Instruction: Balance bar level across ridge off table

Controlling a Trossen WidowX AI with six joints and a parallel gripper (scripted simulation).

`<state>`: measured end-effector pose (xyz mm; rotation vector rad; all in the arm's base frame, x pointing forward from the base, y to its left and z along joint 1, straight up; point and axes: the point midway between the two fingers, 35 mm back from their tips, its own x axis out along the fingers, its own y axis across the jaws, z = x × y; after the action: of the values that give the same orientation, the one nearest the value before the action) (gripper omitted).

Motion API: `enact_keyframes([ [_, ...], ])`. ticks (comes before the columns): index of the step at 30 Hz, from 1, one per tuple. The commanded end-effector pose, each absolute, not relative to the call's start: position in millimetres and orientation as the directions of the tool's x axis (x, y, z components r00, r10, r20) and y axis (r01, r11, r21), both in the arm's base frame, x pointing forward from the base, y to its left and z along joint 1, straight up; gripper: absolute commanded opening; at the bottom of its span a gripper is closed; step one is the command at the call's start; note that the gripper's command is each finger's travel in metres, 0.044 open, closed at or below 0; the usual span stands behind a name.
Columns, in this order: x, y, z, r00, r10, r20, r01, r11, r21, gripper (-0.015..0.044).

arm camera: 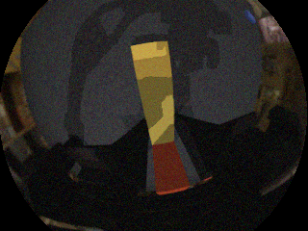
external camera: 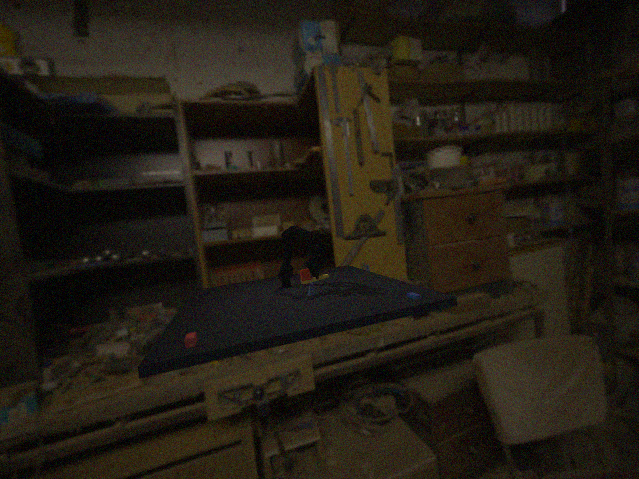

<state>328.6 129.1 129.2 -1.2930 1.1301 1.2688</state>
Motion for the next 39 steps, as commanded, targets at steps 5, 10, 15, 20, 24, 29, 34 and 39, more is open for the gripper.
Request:
enact_keyframes([
  [5,328.8,129.2,128.3,0.029,0.011,-1.0,-0.994,-0.109,-0.03,0.0],
  [10,328.8,129.1,127.9,0.029,0.011,-1.0,-0.994,-0.109,-0.03,0.0],
  [15,328.9,129.1,127.5,0.029,0.011,-1.0,-0.994,-0.109,-0.03,0.0],
  [20,328.9,129.1,127.0,0.029,0.011,-1.0,-0.994,-0.109,-0.03,0.0],
  [24,328.9,129.1,126.7,0.029,0.011,-1.0,-0.994,-0.109,-0.03,0.0],
  [29,328.9,129.1,126.3,0.029,0.011,-1.0,-0.994,-0.109,-0.03,0.0],
  [34,328.9,129.0,125.9,0.029,0.011,-1.0,-0.994,-0.109,-0.03,0.0],
  [39,328.9,129.0,125.5,0.029,0.011,-1.0,-0.994,-0.109,-0.03,0.0],
])
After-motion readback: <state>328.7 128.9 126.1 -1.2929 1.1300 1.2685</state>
